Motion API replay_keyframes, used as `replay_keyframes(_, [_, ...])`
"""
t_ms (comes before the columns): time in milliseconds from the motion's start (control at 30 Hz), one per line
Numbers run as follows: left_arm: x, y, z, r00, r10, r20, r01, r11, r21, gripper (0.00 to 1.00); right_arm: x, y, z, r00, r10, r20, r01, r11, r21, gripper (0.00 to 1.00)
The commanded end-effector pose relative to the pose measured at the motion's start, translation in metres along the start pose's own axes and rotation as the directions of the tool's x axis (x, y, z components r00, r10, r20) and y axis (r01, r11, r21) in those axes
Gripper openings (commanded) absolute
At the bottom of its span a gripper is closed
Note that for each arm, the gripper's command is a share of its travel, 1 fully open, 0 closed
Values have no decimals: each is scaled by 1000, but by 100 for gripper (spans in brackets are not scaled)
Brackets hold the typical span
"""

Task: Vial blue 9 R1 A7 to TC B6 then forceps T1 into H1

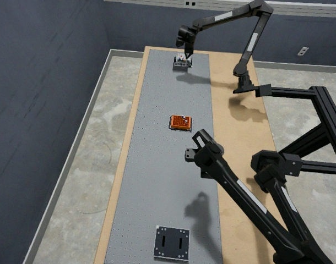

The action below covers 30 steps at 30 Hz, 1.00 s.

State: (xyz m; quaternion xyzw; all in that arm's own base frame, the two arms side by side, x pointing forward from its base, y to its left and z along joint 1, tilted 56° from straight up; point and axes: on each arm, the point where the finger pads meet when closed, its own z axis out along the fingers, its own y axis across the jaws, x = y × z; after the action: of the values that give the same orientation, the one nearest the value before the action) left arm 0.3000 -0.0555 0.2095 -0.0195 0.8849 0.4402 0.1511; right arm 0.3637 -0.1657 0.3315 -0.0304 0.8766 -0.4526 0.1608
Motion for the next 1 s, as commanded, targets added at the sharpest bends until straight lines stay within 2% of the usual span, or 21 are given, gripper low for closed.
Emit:
replay_keyframes(0, [-6,2,-5,1000,-15,6,15,1000,3,100,-5,-2,4,1000,-5,5,4,1000,3,7])
replay_keyframes(967, [-6,2,-5,1000,-15,6,15,1000,3,100,-1,0,14,1000,-7,-5,7,1000,2,7])
